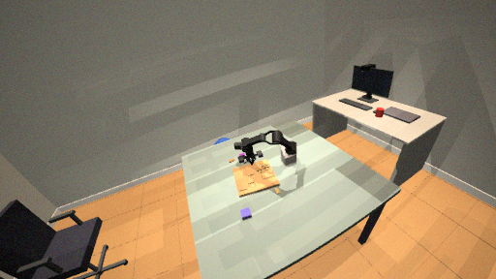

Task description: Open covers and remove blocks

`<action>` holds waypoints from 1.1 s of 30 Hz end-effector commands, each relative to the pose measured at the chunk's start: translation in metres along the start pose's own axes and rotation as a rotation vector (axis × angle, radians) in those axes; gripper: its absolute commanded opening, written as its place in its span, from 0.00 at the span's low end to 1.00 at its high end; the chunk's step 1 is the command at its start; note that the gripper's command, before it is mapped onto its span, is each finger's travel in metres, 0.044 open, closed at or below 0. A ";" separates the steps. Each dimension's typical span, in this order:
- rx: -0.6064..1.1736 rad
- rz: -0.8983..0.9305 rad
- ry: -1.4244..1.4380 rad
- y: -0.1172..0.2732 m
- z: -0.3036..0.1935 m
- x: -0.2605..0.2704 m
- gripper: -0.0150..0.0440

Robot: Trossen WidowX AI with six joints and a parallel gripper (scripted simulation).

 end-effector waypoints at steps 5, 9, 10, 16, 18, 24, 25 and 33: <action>0.006 -0.004 -0.010 -0.010 0.000 -0.002 0.25; 0.007 -0.004 -0.010 -0.013 0.000 -0.002 0.25; 0.007 -0.004 -0.010 -0.014 0.000 -0.002 0.25; 0.007 -0.005 -0.010 -0.020 0.000 -0.002 0.25; 0.007 -0.005 -0.010 -0.022 0.000 -0.002 0.25; 0.008 -0.005 -0.009 -0.028 0.000 -0.003 0.25; 0.008 -0.005 -0.009 -0.029 0.000 -0.003 0.25; 0.009 -0.005 -0.009 -0.032 0.000 -0.002 0.25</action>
Point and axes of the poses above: the point midway between the two fingers, 35 mm back from their tips, its own y axis back along the fingers, its own x axis across the jaws, z = x × y, the point moved 10 cm from there along y, back along the fingers, and after that the axes turned 4 degrees about y, right-handed, at the moved point
